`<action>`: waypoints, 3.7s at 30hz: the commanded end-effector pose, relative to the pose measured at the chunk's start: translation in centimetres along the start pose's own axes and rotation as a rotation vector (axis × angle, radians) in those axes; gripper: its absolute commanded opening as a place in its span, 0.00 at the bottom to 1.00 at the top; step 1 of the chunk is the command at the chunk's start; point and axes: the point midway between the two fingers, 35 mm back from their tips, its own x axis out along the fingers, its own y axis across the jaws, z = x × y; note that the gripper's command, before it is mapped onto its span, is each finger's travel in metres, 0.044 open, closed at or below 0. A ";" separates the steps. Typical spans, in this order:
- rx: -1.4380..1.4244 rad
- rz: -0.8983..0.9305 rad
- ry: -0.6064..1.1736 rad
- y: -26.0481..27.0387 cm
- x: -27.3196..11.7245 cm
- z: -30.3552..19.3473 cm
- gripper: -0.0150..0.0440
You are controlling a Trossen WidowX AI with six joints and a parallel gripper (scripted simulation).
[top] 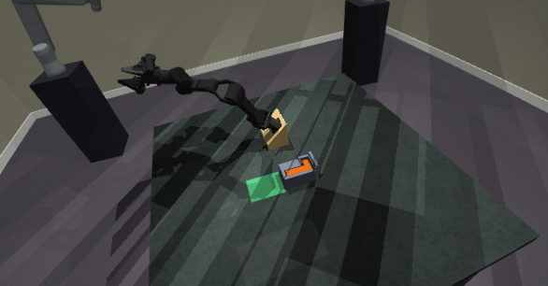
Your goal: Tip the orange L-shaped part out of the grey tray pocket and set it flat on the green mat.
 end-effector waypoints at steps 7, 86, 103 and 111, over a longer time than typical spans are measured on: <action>0.152 -0.059 -0.084 -4.2 0.2 0.3 0.62; -0.774 0.077 2.309 26.8 -51.5 -46.8 0.56; -1.139 0.369 2.227 25.9 -54.3 -44.1 0.56; -1.141 0.368 2.224 21.9 -56.9 -47.8 0.56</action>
